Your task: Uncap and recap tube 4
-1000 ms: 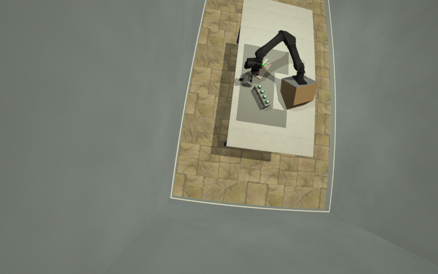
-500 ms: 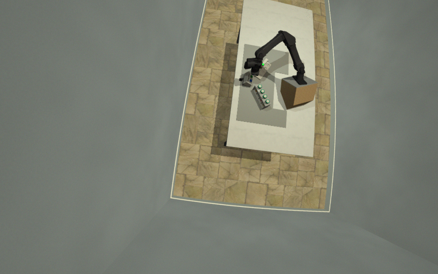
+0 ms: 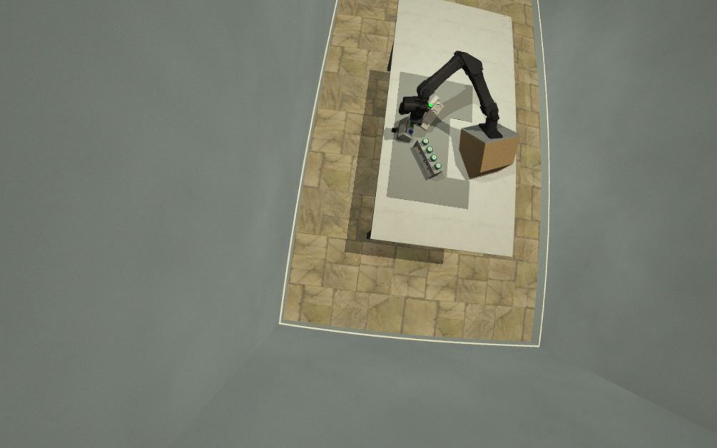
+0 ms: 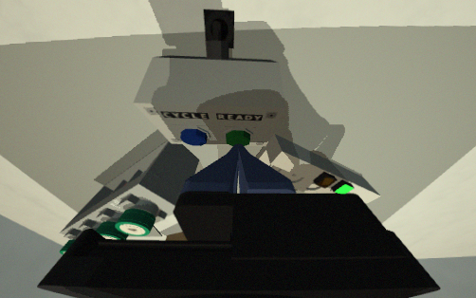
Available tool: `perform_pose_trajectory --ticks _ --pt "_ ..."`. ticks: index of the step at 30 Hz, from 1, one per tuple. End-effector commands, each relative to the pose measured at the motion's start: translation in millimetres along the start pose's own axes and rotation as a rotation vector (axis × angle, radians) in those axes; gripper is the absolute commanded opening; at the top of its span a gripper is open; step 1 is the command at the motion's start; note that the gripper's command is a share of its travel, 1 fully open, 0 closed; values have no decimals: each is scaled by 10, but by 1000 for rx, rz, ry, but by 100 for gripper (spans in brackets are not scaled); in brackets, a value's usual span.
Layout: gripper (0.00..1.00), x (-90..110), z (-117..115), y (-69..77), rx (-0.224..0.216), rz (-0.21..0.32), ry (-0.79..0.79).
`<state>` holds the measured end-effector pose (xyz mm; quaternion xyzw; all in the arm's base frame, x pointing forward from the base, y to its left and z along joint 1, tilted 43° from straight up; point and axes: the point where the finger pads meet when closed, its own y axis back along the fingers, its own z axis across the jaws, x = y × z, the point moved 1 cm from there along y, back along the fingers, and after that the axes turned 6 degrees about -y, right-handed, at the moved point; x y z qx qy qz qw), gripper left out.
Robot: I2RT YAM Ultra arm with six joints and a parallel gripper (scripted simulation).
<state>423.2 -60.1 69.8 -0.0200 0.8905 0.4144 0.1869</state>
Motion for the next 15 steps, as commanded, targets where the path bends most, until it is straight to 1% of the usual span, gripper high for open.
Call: perform_pose_trajectory --ticks 1,6,7,12,15 --pt "0 -166 45 186 -29 -62 -14" --pt "0 -153 41 185 -28 -57 -9" --pt "0 -152 57 163 -28 -58 -10" --pt "0 11 121 5 -16 -17 29" --pt "0 6 74 -14 -15 -16 19"
